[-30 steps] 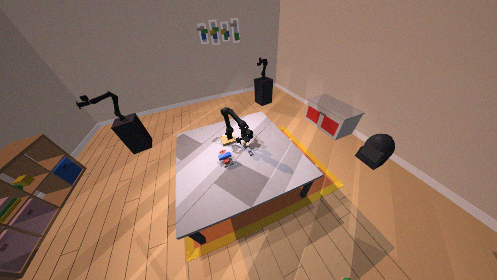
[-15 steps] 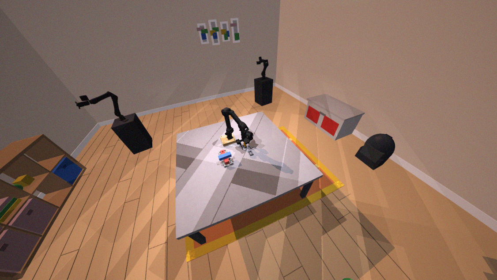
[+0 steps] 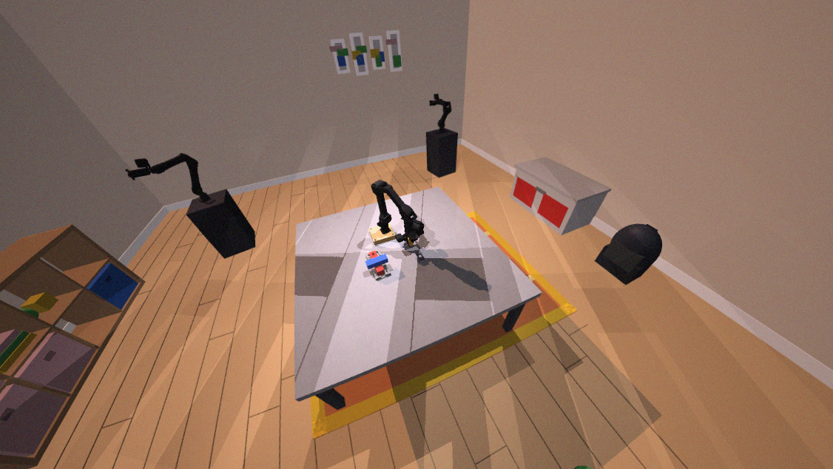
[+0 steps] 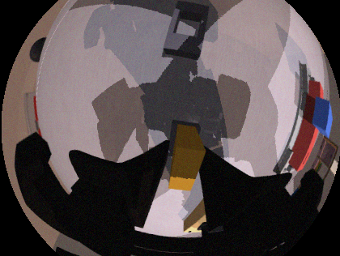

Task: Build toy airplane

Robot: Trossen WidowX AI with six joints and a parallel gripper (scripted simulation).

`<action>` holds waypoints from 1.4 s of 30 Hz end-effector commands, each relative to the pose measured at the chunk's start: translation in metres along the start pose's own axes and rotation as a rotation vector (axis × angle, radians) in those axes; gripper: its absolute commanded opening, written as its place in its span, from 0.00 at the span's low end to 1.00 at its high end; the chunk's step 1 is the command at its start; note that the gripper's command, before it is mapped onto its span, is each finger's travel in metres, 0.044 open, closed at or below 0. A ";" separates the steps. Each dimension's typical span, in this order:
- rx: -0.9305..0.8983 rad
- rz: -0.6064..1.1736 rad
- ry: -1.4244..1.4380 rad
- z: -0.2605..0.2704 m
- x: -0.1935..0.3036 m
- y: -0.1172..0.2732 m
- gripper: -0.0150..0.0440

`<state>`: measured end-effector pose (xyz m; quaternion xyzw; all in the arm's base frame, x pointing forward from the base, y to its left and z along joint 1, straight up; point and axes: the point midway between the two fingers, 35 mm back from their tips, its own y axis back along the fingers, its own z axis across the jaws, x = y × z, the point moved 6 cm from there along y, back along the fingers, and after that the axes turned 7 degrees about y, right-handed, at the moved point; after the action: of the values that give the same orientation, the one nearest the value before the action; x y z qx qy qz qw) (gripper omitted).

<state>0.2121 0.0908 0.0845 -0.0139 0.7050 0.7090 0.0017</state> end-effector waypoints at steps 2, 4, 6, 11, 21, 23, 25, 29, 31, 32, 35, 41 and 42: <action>-0.003 0.001 -0.004 0.000 0.000 0.000 0.35; -0.003 0.001 -0.004 0.000 0.000 0.000 0.33; -0.003 0.001 -0.004 0.000 0.000 0.000 0.31; -0.003 0.001 -0.003 0.000 0.000 0.000 0.25; -0.002 0.004 0.005 0.003 -0.005 0.025 0.25; -0.002 0.003 0.004 0.003 -0.006 0.031 0.25; -0.002 0.003 0.004 0.003 -0.007 0.037 0.25; -0.002 0.003 0.003 0.004 -0.008 0.049 0.25; -0.002 0.002 0.002 0.004 -0.009 0.055 0.25; -0.002 0.002 0.002 0.004 -0.009 0.058 0.25; -0.003 0.002 0.001 0.004 -0.009 0.067 0.25; -0.003 0.001 0.000 0.004 -0.008 0.086 0.25; -0.003 0.001 -0.001 0.003 -0.008 0.089 0.25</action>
<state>0.2187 0.0940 0.1635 -0.0121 0.7055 0.7086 -0.0007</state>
